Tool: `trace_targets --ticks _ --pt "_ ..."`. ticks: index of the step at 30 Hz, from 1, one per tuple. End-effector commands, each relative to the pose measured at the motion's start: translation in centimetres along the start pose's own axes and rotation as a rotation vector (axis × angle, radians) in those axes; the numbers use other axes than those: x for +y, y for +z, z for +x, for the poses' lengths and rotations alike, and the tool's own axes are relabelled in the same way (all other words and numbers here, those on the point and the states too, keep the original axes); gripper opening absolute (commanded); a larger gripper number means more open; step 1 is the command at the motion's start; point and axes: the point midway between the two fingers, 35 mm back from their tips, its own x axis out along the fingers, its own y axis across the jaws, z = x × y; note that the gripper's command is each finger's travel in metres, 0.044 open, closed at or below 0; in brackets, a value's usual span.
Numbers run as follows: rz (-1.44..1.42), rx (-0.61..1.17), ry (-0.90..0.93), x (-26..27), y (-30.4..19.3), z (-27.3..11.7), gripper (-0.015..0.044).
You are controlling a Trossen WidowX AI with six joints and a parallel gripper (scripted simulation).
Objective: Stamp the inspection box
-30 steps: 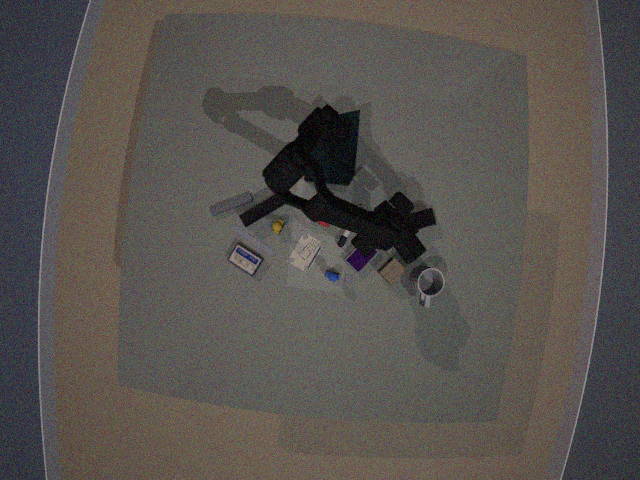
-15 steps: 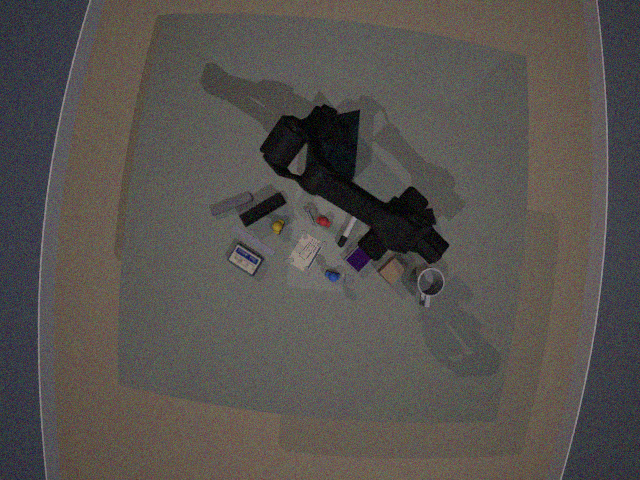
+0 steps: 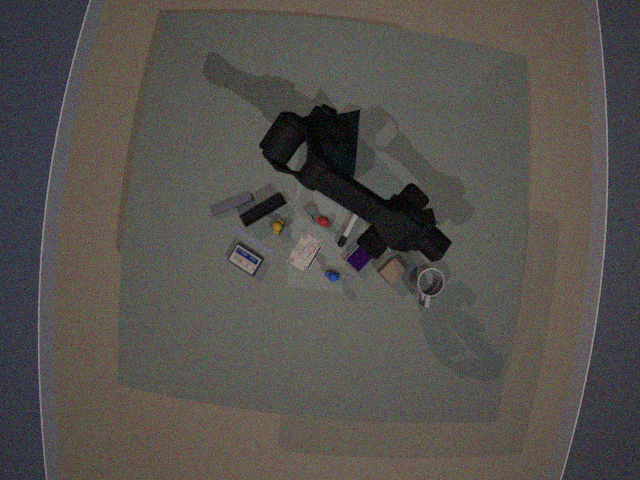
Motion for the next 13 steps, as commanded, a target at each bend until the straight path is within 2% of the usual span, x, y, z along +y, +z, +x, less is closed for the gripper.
trace_targets --ticks 1,13 --pt "0.004 0.0 0.003 0.02 -0.03 -0.06 0.0267" --pt "0.0 0.0 0.0 0.0 0.0 -0.01 0.0267"
